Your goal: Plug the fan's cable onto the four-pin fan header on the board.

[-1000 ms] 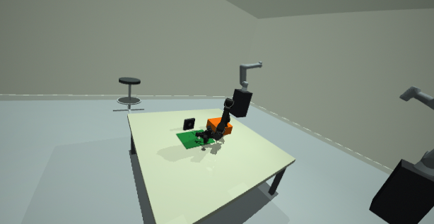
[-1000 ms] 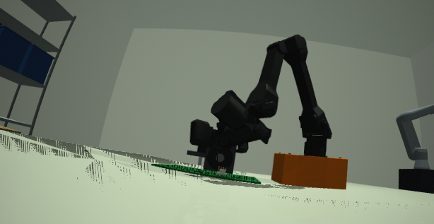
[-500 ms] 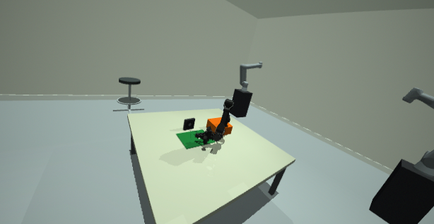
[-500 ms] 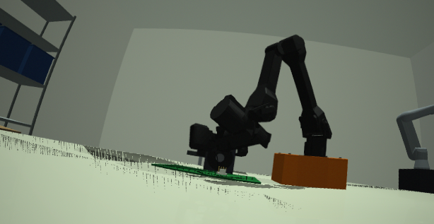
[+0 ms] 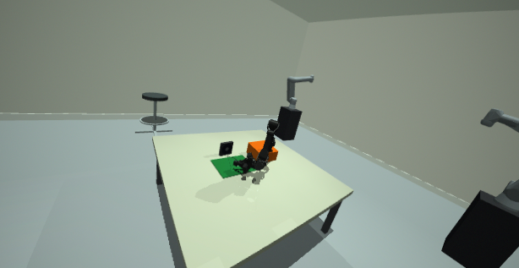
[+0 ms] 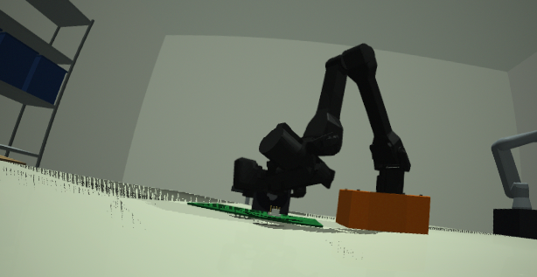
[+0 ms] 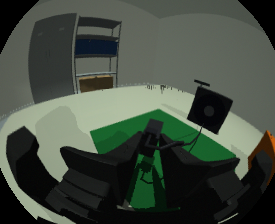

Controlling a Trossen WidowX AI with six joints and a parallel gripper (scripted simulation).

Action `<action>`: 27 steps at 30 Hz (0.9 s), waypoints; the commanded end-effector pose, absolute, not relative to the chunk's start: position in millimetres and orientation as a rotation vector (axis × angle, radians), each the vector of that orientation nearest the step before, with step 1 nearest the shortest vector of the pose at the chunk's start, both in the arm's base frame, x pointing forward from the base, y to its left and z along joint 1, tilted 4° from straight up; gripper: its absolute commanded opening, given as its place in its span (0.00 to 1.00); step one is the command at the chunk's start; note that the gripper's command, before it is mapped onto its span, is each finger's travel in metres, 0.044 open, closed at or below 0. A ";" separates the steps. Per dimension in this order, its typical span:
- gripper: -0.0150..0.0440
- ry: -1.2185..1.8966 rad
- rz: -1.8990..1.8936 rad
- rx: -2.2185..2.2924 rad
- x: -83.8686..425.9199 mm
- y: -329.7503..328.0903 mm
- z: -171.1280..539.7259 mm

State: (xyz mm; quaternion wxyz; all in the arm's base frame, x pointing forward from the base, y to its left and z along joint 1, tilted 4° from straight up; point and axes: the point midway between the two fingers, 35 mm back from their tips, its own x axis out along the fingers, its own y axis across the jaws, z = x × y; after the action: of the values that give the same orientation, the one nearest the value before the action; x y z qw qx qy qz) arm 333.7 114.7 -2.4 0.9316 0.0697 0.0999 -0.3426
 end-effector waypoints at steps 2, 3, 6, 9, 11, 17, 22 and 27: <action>0.25 0.200 -0.706 0.138 333.1 114.0 -8.2; 0.25 0.200 -0.706 0.138 333.1 114.1 -8.9; 0.25 0.200 -0.706 0.138 333.1 114.2 -10.9; 0.25 0.200 -0.706 0.138 333.1 114.4 -12.9; 0.25 0.200 -0.706 0.138 333.1 114.5 -14.3; 0.25 0.200 -0.706 0.138 333.2 114.8 -18.3; 0.25 0.200 -0.706 0.138 333.2 115.1 -21.7; 0.25 0.201 -0.706 0.138 333.2 115.3 -25.0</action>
State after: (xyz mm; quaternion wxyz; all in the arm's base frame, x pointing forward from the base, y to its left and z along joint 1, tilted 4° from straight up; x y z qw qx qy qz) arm 334.0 116.2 -20.6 0.9316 0.0696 0.1000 -0.3426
